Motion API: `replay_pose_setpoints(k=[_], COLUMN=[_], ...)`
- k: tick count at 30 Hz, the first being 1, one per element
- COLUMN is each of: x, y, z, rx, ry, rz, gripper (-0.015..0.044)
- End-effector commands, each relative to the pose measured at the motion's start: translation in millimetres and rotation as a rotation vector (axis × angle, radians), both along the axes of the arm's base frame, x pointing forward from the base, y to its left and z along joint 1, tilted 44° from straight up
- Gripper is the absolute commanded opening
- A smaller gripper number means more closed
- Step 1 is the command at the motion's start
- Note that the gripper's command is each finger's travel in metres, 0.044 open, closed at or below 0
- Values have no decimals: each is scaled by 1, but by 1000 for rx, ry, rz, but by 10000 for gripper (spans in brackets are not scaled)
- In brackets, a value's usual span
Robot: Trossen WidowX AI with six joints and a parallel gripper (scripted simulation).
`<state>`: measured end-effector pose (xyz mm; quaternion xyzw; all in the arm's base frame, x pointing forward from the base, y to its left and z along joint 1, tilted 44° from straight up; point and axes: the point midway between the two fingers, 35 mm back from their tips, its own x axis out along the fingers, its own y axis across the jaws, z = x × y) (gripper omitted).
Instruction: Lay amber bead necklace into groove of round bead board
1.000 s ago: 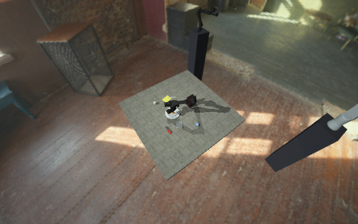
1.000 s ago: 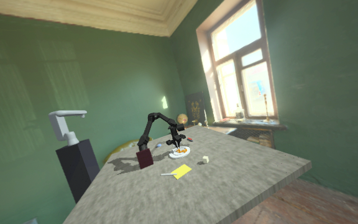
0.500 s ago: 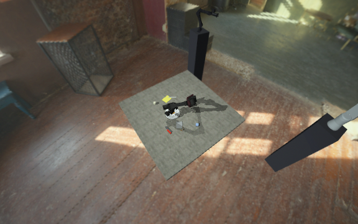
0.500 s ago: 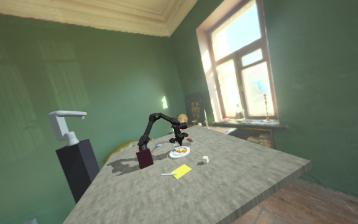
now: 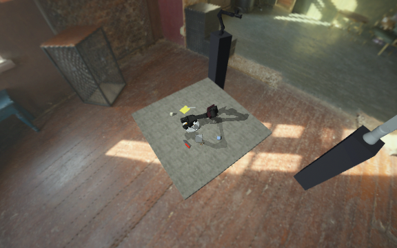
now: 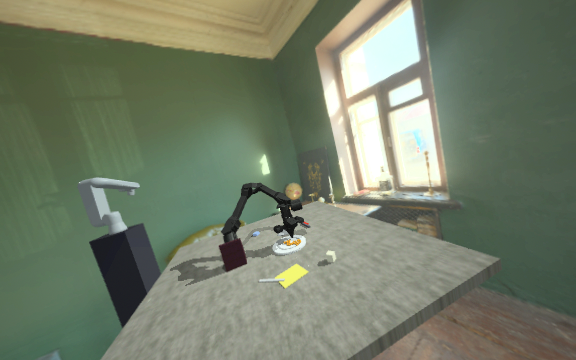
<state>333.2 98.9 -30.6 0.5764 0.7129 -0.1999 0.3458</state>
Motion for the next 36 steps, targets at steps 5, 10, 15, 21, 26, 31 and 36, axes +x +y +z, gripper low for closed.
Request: replay_pose_setpoints(k=[5, 10, 15, 21, 26, 31, 36], x=[0, 0, 0, 1, 0, 0, 0], y=[0, 0, -4, -14, -15, -15, -15], z=[0, 0, 3, 13, 13, 13, 13], rx=[0, 0, 1, 4, 4, 4, 4], ry=[0, 0, 2, 8, 9, 8, 8], rz=[0, 0, -1, -5, -5, -5, -5], gripper=[131, 262, 394, 440, 440, 440, 440])
